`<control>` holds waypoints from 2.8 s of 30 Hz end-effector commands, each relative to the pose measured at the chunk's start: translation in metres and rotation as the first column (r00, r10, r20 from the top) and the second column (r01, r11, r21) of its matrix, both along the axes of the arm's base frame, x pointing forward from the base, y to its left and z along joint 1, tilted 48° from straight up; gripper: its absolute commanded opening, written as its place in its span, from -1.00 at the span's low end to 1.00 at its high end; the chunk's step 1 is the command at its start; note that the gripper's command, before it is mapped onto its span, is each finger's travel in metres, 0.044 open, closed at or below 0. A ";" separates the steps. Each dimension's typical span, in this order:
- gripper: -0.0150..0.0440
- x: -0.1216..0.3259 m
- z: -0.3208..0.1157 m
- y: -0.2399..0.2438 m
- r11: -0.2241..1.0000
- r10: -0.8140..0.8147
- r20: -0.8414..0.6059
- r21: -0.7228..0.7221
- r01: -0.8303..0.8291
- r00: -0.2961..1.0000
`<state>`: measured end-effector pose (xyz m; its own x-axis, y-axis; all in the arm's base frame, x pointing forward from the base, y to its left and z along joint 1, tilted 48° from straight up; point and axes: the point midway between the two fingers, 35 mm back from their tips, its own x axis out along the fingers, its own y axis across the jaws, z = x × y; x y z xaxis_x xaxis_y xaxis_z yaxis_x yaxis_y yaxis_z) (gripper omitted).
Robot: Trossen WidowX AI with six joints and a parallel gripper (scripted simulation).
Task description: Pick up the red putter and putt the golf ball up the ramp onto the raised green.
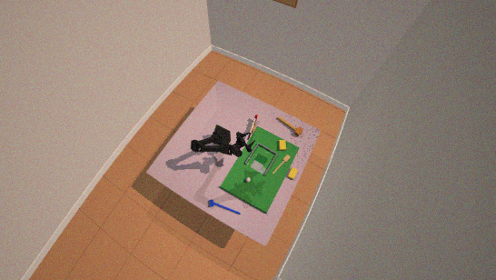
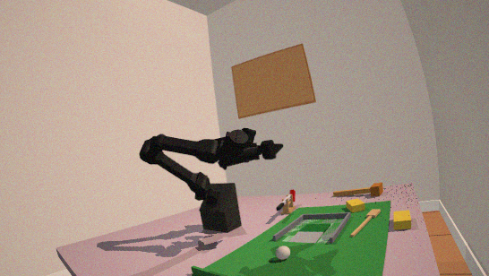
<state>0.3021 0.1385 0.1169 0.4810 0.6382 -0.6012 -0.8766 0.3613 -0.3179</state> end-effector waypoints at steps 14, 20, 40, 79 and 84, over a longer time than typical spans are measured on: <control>1.00 -0.030 -0.168 -0.012 0.730 -0.124 -0.425 -0.651 -0.207 0.897; 1.00 -0.055 -0.217 -0.037 0.379 -0.157 -0.503 -0.825 -0.419 0.850; 1.00 -0.058 -0.259 -0.076 0.203 -0.160 -0.525 -0.846 -0.492 0.836; -0.38 -0.058 -0.278 -0.096 0.208 -0.163 -0.524 -0.847 -0.490 0.836; -0.49 -0.058 -0.277 -0.095 0.209 -0.162 -0.524 -0.846 -0.490 0.836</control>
